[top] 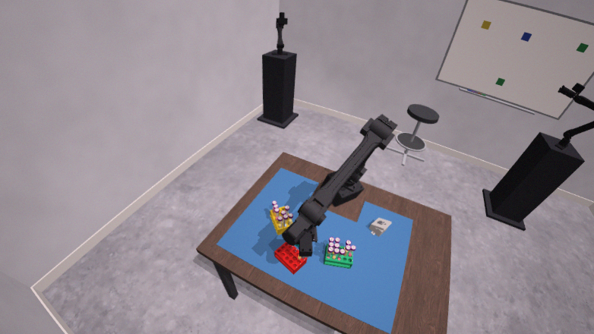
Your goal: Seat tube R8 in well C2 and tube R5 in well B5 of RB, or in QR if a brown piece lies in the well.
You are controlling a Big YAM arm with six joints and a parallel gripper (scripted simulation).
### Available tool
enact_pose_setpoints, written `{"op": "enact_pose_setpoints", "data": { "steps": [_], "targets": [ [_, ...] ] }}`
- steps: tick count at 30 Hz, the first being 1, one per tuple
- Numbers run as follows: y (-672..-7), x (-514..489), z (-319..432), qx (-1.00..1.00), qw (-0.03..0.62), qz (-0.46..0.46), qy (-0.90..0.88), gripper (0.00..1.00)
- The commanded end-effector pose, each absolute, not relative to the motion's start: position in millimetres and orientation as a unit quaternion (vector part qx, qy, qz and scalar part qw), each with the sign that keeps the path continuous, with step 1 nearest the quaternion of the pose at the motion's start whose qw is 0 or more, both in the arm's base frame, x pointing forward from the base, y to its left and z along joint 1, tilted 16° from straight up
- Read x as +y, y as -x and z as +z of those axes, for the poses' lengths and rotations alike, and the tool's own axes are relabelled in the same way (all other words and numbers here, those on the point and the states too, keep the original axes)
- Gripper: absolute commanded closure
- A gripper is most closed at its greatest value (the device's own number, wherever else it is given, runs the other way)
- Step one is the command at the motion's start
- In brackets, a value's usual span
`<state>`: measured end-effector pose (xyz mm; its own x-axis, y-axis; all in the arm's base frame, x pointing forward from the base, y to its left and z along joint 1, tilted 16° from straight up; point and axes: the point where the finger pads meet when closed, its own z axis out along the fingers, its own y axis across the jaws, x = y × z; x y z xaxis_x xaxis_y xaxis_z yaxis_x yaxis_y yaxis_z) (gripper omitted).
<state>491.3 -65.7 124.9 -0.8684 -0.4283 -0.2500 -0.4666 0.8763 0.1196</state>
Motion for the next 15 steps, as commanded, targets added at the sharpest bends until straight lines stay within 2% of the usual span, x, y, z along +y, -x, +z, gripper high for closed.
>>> {"op": "enact_pose_setpoints", "data": {
  "steps": [1, 15],
  "targets": [
    [-496.0, -63.6, 120.4, 0.963, 0.108, 0.089, 0.229, 1.00],
    [-508.1, -63.8, 127.7, 0.962, 0.122, 0.083, 0.232, 1.00]
  ]
}}
